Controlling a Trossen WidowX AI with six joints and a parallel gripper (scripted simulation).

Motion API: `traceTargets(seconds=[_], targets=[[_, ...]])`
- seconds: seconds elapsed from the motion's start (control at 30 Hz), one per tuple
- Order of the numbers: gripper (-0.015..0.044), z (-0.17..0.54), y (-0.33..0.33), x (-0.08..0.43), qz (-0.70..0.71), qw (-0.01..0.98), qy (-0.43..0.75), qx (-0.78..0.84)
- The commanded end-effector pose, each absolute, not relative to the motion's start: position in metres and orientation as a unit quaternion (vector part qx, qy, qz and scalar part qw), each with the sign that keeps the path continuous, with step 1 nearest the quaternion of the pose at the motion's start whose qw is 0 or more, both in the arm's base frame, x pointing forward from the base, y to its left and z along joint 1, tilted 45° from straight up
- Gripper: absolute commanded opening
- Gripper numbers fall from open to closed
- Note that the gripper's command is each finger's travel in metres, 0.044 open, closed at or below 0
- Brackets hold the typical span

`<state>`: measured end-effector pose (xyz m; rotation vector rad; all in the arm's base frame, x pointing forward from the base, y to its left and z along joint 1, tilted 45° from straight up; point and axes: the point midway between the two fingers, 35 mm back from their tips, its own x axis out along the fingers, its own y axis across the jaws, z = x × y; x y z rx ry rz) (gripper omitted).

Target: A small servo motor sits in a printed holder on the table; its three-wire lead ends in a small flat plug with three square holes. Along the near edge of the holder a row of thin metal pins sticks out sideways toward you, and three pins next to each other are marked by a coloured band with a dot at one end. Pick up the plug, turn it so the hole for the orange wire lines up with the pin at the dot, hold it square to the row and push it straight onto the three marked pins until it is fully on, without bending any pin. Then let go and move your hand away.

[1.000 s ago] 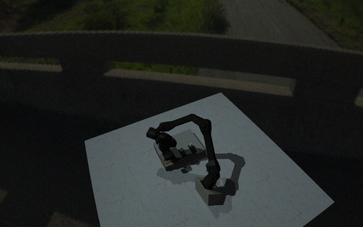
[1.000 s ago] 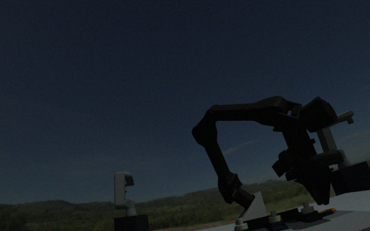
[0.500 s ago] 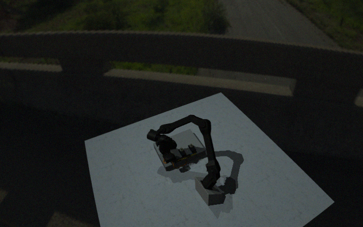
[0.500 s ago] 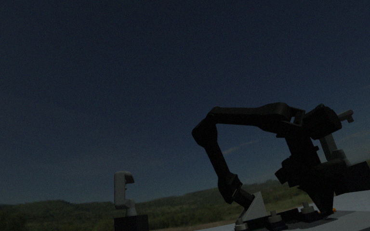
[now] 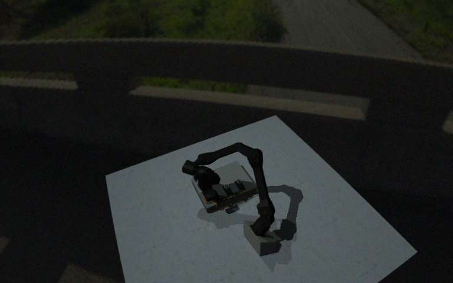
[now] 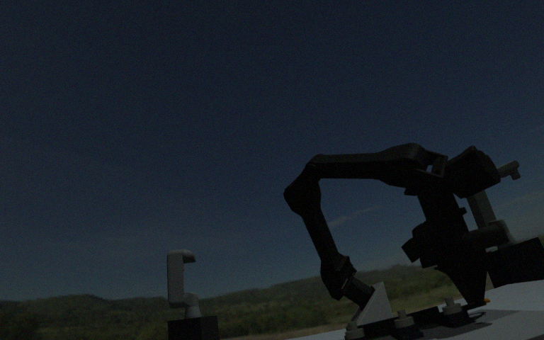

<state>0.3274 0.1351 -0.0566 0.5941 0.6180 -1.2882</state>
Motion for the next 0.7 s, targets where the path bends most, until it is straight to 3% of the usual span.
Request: traceTargets(seconds=[0.0, 0.67], targets=[[0.0000, -0.039, 0.154, 0.325, -0.577, 0.716, 0.279, 0.276], [0.0000, 0.013, 0.134, 0.295, -0.512, 0.756, 0.386, 0.130]])
